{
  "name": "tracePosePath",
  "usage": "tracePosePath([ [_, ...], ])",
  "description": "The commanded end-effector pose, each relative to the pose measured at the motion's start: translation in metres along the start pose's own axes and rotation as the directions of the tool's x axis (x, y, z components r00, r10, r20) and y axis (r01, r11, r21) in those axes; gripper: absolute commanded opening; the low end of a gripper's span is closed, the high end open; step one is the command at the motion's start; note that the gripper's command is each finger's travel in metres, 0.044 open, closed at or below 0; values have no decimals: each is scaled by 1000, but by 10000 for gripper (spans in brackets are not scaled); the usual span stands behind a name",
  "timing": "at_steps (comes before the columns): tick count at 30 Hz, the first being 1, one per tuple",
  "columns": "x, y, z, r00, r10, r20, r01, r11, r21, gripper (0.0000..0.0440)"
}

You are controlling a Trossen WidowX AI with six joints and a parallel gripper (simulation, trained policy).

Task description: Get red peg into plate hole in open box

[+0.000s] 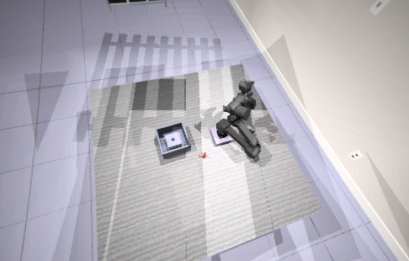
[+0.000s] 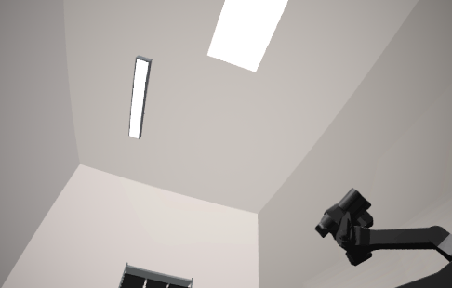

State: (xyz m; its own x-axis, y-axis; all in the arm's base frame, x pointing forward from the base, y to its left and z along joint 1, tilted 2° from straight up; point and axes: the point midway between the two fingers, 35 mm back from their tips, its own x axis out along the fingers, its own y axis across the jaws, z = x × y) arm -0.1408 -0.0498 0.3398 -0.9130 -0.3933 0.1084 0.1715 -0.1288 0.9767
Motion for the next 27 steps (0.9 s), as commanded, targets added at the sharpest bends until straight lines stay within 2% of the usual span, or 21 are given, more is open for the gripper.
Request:
tracePosePath([
  [1, 0, 2, -3, 1000, 7, -14, -7, 1000, -21, 416],
  [4, 0, 11, -19, 996, 39, -81, -46, 995, -89, 440],
  [13, -11, 41, -75, 936, 139, -322, -219, 949, -225, 440],
  [20, -33, 58, -121, 843, 183, -506, -366, 884, -289, 440],
  [27, -66, 68, -162, 715, 198, -671, -516, 797, -315, 440],
])
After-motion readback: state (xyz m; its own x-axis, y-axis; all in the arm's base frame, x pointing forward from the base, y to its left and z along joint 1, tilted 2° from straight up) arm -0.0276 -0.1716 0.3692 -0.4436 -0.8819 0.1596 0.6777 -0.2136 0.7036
